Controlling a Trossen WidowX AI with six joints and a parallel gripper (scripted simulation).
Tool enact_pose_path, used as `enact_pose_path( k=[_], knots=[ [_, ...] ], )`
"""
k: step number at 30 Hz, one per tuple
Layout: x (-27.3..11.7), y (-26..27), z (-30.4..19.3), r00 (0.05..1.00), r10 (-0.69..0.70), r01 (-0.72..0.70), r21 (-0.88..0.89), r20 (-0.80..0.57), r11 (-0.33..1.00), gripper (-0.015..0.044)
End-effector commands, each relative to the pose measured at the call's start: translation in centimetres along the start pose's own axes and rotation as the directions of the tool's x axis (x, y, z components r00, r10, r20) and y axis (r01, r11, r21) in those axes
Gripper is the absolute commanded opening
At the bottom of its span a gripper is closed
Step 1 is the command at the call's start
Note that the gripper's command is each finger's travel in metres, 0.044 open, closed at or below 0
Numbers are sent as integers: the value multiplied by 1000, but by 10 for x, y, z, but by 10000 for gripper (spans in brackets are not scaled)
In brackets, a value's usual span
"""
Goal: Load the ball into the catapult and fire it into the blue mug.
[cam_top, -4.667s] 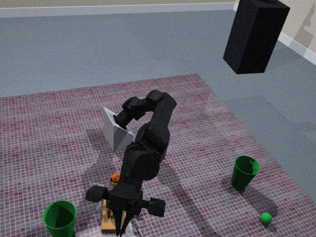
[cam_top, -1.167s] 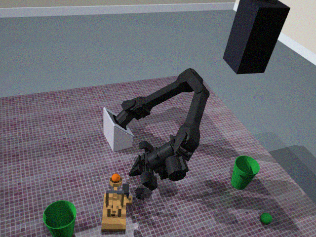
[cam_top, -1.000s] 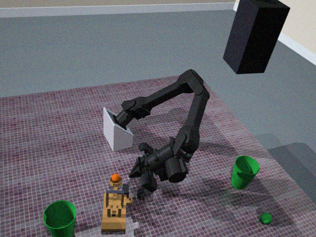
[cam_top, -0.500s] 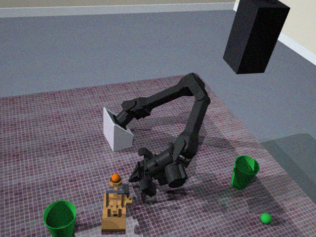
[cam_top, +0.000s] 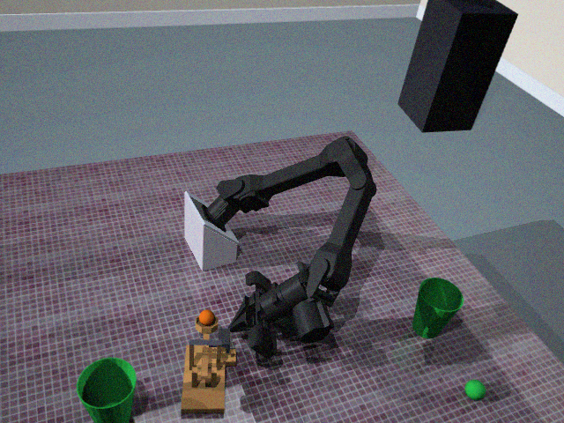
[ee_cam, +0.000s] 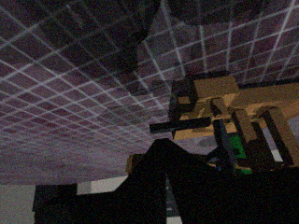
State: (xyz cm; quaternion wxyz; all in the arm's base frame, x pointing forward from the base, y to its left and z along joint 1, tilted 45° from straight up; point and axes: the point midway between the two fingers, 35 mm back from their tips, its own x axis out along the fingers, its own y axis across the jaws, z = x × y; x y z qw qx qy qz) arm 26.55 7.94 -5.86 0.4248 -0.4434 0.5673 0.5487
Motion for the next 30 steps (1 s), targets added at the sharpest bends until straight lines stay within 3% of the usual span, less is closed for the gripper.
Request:
enact_pose_path(
  k=[1, 14, 23, 26, 30],
  knots=[
    [9, 5, 4, 1000, 17, -17, 4, 1, 1000, 0],
    [24, 7, 21, 1000, 18, -18, 4, 2, 1000, 0],
    [-106, 0, -21, 1000, -7, 7, -3, 3, 1000, 0],
    [-110, 1, -22, 1000, -8, 8, -3, 3, 1000, 0],
    [-98, -17, -18, 999, -32, 28, 80, 43, 996, 105]
  ],
)
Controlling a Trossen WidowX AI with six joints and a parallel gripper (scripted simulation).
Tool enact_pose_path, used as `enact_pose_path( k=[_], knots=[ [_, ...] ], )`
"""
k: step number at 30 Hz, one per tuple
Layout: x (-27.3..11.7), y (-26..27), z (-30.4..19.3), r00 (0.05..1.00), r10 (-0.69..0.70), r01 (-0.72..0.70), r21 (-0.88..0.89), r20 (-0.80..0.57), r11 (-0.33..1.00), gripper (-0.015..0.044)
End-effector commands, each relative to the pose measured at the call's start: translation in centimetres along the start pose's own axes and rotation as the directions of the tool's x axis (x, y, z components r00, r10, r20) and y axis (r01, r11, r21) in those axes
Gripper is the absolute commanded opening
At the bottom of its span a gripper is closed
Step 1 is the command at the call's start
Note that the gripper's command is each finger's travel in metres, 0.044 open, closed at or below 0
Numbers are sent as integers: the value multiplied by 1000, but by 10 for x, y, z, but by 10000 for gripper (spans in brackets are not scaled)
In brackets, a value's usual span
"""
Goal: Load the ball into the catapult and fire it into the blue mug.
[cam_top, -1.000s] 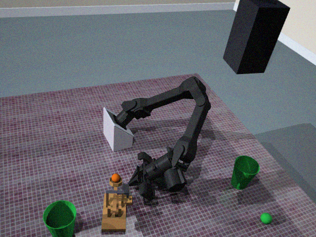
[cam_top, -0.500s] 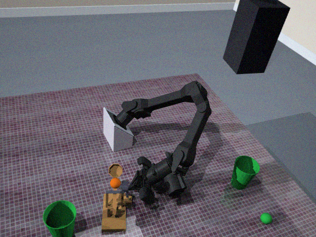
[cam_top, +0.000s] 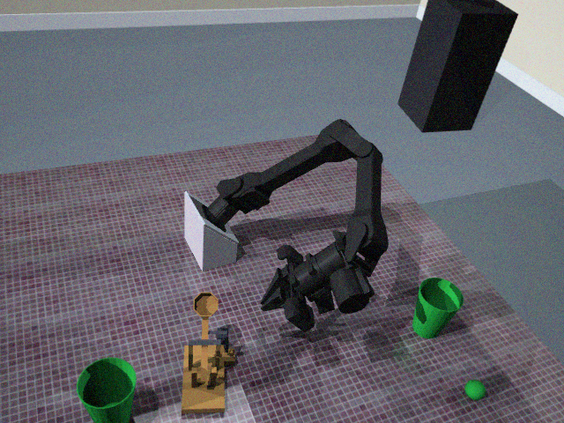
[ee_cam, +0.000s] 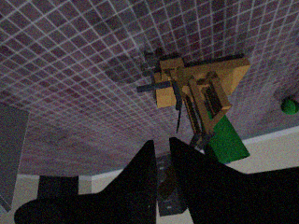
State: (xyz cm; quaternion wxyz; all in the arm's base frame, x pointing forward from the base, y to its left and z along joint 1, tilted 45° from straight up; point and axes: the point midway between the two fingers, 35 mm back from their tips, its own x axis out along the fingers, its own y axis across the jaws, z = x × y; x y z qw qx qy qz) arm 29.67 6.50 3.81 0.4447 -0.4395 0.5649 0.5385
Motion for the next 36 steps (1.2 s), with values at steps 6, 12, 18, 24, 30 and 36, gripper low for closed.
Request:
enact_pose_path(
  k=[6, 12, 18, 24, 30, 36],
  knots=[
    [2, -43, -3, 994, -47, 23, 223, 100, 974, 263],
    [0, -74, -10, 981, -94, 22, 387, 168, 922, 420],
    [-2, -106, -20, 961, -149, 0, 540, 233, 842, 440],
    [-3, -140, -35, 930, -215, -47, 677, 297, 735, 440],
    [-3, -171, -55, 895, -281, -111, 782, 347, 613, 440],
    [-2, -199, -78, 854, -349, -189, 855, 386, 483, 440]
  ],
)
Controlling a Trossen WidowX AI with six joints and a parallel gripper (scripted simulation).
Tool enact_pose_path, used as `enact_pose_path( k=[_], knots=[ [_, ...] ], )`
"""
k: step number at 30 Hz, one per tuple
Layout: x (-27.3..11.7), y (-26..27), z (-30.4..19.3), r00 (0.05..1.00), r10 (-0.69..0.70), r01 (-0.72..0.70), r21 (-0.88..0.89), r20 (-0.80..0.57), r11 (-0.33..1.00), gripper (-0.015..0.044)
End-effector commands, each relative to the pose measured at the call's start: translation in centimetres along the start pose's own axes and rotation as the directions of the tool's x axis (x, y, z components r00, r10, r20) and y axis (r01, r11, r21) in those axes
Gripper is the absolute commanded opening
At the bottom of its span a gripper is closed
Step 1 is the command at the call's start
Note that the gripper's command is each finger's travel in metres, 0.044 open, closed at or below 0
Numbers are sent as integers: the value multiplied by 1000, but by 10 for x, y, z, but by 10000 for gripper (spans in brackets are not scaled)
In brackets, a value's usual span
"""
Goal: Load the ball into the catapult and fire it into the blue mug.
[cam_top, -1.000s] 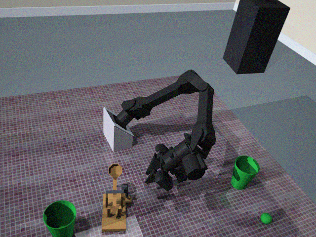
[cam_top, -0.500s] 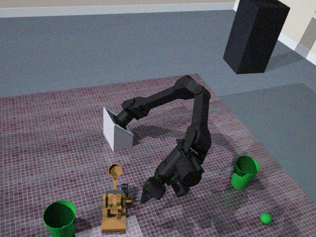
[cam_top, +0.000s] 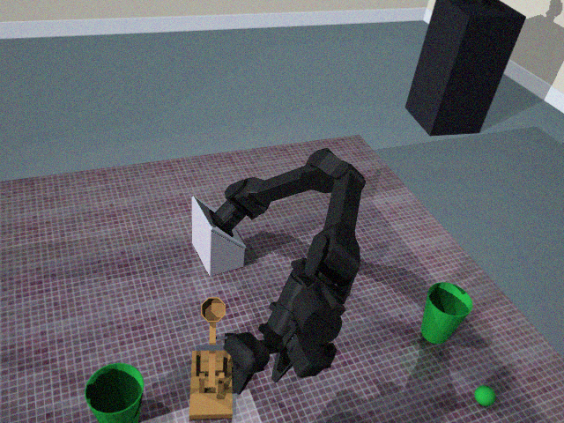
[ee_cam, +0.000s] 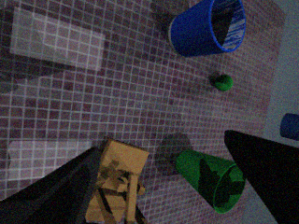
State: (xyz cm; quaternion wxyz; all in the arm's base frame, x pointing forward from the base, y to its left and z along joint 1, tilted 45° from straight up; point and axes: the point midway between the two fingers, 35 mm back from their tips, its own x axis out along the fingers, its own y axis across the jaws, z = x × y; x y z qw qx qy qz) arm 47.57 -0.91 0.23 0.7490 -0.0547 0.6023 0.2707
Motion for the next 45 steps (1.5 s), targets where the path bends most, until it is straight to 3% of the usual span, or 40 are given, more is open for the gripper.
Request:
enact_pose_path(
  k=[1, 13, 27, 31, 45],
  knots=[
    [1, -20, 9, 999, -2, -4, 106, 55, 994, 440],
    [-6, -72, 30, 982, -50, -41, 462, 183, 886, 440],
    [-18, -129, 45, 943, -111, -182, 766, 313, 616, 440],
    [-21, -141, 47, 933, -125, -223, 813, 339, 537, 440],
    [-21, -141, 47, 932, -126, -226, 815, 340, 533, 440]
  ],
)
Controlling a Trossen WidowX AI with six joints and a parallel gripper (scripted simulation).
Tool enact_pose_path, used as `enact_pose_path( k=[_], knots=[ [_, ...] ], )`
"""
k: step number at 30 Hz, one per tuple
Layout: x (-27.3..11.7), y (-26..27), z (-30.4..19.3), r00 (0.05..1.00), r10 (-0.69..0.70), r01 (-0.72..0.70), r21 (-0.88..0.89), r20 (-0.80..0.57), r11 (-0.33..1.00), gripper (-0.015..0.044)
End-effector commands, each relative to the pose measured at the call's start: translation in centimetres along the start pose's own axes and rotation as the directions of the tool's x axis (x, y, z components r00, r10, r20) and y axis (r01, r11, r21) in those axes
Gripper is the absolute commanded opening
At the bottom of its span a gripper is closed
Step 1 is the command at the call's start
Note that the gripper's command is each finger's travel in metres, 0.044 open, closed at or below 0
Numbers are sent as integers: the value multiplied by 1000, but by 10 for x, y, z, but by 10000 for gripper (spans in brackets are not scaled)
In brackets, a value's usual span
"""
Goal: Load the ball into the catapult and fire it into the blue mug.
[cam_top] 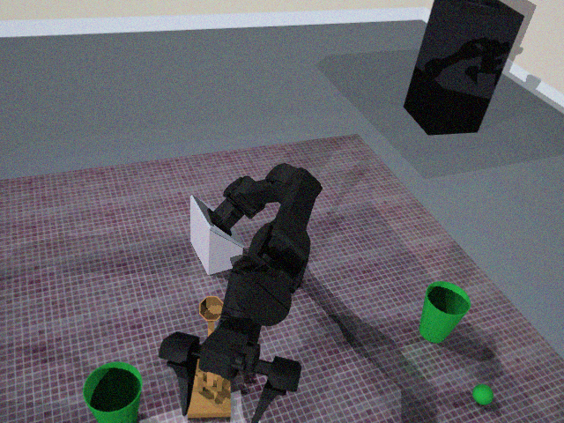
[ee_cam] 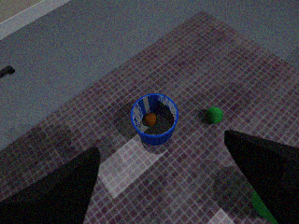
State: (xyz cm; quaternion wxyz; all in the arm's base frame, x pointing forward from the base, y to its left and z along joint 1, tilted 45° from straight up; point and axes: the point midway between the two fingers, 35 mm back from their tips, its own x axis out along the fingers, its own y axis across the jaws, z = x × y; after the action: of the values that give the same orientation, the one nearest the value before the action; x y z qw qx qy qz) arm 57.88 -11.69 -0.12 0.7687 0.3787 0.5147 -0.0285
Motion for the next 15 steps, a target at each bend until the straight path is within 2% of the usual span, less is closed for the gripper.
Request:
enact_pose_path(
  k=[1, 15],
  knots=[
    [0, 2, 2, 1000, 8, -8, 2, 4, 1000, 440],
    [1, -1, 0, 1000, -1, 1, 1, -1, 1000, 440]
  ],
)
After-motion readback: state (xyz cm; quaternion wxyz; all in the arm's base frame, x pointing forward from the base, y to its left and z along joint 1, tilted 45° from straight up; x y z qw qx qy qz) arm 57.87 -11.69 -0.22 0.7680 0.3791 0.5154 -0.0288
